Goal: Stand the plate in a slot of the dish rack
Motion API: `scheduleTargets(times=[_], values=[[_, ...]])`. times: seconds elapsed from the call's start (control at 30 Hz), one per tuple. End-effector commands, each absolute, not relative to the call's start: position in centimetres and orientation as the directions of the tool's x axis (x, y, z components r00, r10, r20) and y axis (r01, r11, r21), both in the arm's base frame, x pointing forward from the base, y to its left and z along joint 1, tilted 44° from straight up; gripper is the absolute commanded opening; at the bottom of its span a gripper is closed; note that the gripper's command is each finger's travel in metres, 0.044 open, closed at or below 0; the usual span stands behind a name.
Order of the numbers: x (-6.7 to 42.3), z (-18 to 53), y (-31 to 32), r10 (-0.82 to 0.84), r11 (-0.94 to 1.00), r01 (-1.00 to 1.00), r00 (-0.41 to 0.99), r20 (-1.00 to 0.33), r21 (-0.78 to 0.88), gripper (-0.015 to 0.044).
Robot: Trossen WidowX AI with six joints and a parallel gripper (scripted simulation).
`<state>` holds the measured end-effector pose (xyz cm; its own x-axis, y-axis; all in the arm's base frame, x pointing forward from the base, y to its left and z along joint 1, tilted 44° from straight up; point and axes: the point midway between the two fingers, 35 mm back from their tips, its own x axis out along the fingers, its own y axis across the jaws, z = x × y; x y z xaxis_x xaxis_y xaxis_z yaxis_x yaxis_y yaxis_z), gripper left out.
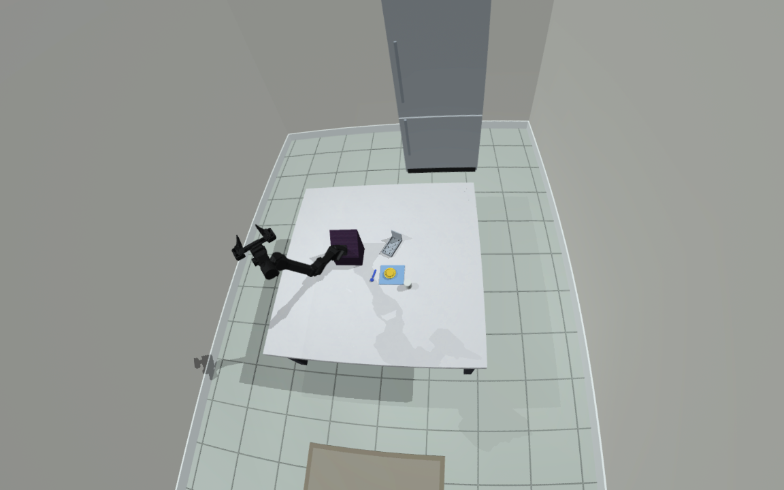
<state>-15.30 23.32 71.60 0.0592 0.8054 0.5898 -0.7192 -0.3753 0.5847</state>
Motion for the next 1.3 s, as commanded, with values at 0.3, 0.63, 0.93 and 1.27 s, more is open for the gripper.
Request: scheduleTargets(times=[0.3, 0.63, 0.93, 1.27], values=[[-13.7, 67.9, 29.5, 0.847, -0.155, -0.842, 0.156, 0.509, 0.517, 0.04], [-9.0, 62.6, 36.3, 0.873, 0.129, -0.905, 0.298, 0.387, 0.406, 0.04], [-2.6, 57.1, 40.9, 0.862, 0.376, -0.892, 0.436, 0.259, 0.25, 0.04], [6.6, 50.8, 43.4, 0.778, 0.61, -0.786, 0.618, 0.111, 0.1, 0.04]])
